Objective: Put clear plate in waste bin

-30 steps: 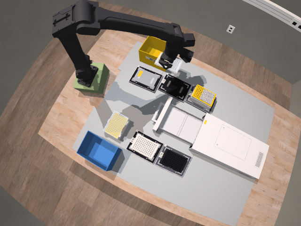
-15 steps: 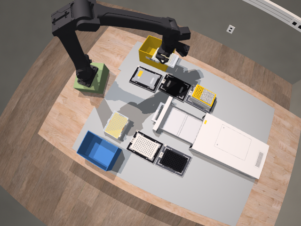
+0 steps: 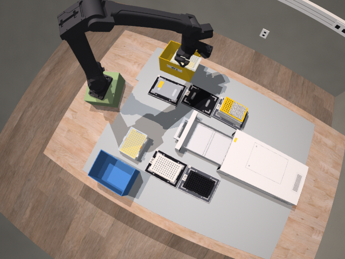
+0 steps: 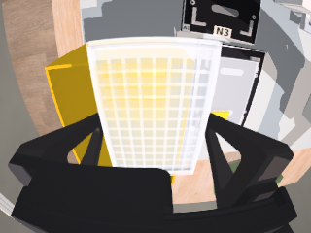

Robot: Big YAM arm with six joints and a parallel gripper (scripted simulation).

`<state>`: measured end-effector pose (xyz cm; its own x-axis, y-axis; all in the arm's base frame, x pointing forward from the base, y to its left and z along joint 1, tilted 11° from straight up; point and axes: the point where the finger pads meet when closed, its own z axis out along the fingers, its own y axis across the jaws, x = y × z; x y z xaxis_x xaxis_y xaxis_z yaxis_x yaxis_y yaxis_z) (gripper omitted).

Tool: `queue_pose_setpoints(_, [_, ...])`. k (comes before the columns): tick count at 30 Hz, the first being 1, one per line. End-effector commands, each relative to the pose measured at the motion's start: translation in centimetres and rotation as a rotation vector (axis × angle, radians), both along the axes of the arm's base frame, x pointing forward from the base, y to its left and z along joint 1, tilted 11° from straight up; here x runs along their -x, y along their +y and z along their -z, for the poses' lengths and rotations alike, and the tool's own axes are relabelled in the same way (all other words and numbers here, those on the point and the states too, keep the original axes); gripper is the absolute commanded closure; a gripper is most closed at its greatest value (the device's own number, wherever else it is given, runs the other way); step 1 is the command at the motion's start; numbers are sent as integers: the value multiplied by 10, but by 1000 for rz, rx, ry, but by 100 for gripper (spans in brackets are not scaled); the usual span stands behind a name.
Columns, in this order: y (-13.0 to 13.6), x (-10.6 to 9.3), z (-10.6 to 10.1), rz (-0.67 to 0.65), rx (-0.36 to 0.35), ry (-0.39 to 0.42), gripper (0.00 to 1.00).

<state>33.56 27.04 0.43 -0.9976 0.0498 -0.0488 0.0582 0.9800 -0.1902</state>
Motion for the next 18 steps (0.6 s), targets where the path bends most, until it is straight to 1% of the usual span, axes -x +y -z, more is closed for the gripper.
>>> queue_pose_setpoints(1, [12, 3, -13, 15, -34, -37, 100])
queue_pose_setpoints(4, [21, 5, -14, 15, -42, -43, 100])
queue_pose_setpoints(8, [24, 17, -10, 15, -33, -33, 100])
queue_pose_setpoints(10, [32, 17, -13, 15, -44, -43, 100])
queue_pose_setpoints(14, [35, 28, -8, 15, -38, -36, 100])
queue_pose_setpoints(16, [35, 28, -8, 15, -38, -36, 100])
queue_pose_setpoints(17, [47, 22, -16, 15, -58, -54, 100])
queue_pose_setpoints(18, [47, 25, -13, 15, -54, -50, 100])
